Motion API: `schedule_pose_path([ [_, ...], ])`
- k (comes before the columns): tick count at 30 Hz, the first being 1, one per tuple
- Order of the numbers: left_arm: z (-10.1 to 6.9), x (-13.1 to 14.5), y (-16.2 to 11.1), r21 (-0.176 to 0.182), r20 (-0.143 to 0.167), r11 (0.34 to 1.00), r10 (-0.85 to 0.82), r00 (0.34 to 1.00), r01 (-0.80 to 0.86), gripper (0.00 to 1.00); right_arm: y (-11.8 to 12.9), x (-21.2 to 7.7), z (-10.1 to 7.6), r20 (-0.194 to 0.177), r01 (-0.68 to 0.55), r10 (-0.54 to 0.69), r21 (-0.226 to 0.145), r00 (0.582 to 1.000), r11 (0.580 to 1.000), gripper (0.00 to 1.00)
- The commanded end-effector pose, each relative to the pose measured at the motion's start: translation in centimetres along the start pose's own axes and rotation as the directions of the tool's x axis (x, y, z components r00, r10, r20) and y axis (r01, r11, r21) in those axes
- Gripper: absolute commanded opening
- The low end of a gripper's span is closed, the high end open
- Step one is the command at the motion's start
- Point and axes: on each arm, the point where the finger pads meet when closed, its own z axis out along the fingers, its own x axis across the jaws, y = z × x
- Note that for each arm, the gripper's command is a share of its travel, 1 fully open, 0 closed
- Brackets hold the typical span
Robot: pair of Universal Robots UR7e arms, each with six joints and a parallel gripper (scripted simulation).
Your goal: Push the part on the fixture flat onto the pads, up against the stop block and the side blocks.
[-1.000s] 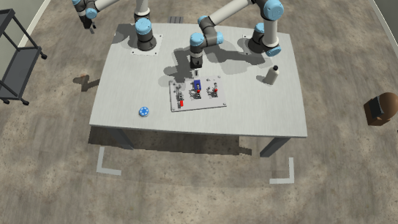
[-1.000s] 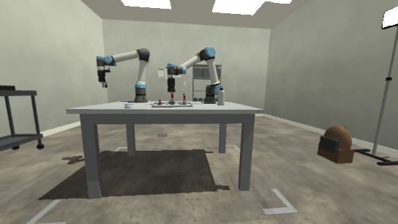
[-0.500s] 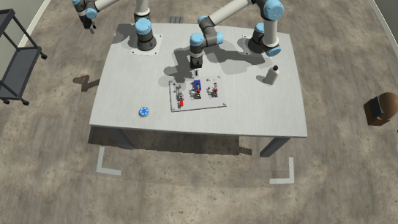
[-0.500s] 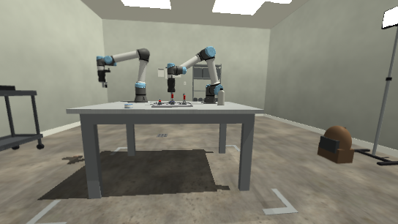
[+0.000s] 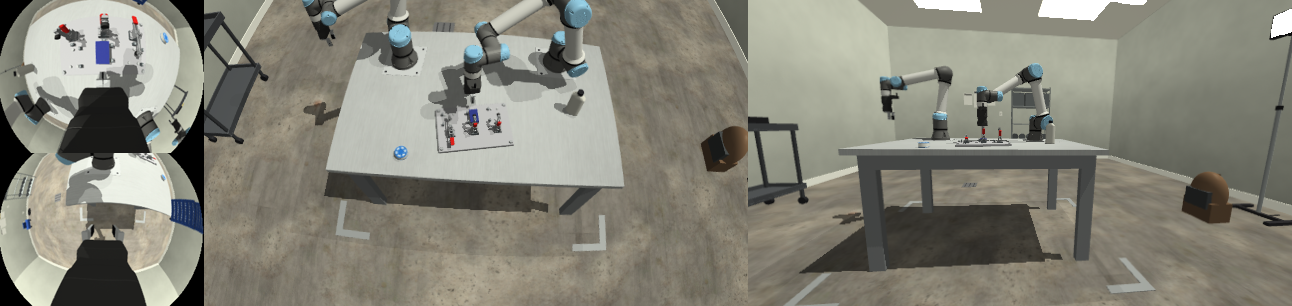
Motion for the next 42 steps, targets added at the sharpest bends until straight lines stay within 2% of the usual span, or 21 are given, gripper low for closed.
schedule_pose_path([
  [1,-0.1,-0.2,-0.3,0.001,-0.002,1.000,0.000,1.000,0.000,0.00,0.0,0.0,0.0,0.000,0.000,0.000,-0.001,1.000,1.000,1.00],
  [29,-0.1,-4.5,-5.8,0.001,-0.002,1.000,0.000,1.000,0.000,0.00,0.0,0.0,0.0,0.000,0.000,0.000,-0.001,1.000,1.000,1.00],
  [42,-0.1,-5.0,-6.5,0.001,-0.002,1.000,0.000,1.000,0.000,0.00,0.0,0.0,0.0,0.000,0.000,0.000,-0.001,1.000,1.000,1.00],
])
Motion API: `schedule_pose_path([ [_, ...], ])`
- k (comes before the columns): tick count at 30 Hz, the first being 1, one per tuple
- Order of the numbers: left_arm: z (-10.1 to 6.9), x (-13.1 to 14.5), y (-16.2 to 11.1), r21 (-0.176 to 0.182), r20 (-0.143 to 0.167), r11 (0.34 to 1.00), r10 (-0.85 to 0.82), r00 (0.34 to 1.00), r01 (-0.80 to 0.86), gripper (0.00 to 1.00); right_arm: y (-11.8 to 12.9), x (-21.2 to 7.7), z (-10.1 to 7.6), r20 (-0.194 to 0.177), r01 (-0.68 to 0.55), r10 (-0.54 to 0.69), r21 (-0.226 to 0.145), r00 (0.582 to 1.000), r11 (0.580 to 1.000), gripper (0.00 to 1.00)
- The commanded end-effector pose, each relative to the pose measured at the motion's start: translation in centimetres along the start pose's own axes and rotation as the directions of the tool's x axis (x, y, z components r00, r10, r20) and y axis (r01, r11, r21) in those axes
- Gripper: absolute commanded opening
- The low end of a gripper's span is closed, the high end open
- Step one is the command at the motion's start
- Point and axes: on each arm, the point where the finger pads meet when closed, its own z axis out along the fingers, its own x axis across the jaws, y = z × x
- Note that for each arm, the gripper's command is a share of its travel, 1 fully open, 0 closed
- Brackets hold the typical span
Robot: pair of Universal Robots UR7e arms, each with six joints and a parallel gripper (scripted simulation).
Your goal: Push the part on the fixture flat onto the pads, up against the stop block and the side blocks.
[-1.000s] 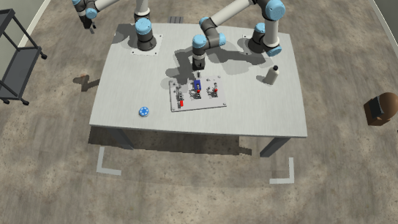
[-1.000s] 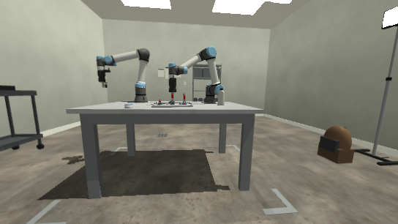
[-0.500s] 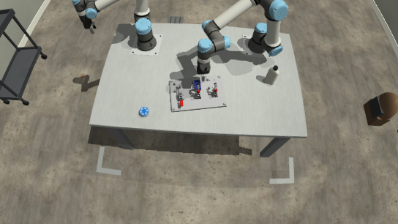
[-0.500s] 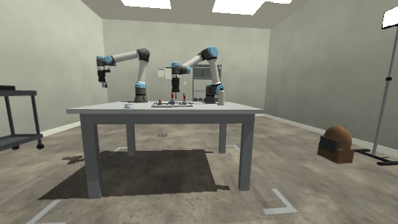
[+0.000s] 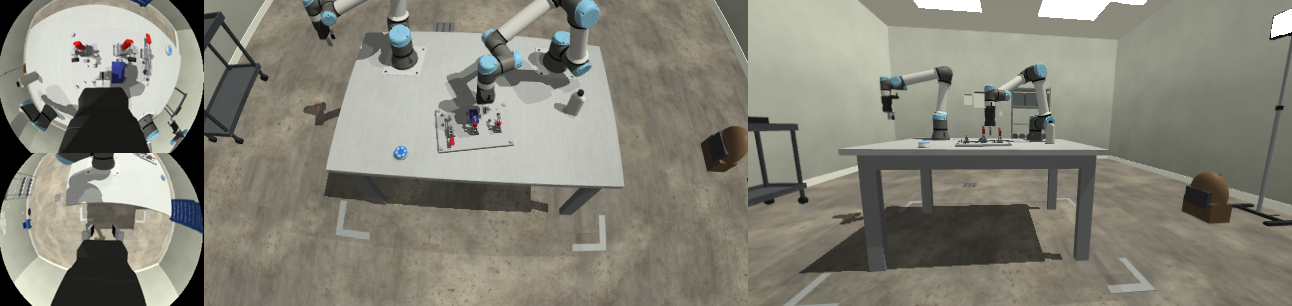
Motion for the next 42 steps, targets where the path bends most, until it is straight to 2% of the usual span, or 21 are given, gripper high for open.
schedule_pose_path([
  [1,-0.1,0.0,-0.1,0.001,-0.002,1.000,0.000,1.000,0.000,0.00,0.0,0.0,0.0,0.000,0.000,0.000,-0.001,1.000,1.000,1.00],
  [11,0.5,0.0,-0.1,0.001,-0.002,1.000,0.000,1.000,0.000,0.00,0.0,0.0,0.0,0.000,0.000,0.000,-0.001,1.000,1.000,1.00],
  [26,3.2,0.0,-0.1,0.001,-0.002,1.000,0.000,1.000,0.000,0.00,0.0,0.0,0.0,0.000,0.000,0.000,-0.001,1.000,1.000,1.00],
  [42,3.4,0.0,-0.1,0.001,-0.002,1.000,0.000,1.000,0.000,0.00,0.0,0.0,0.0,0.000,0.000,0.000,-0.001,1.000,1.000,1.00],
])
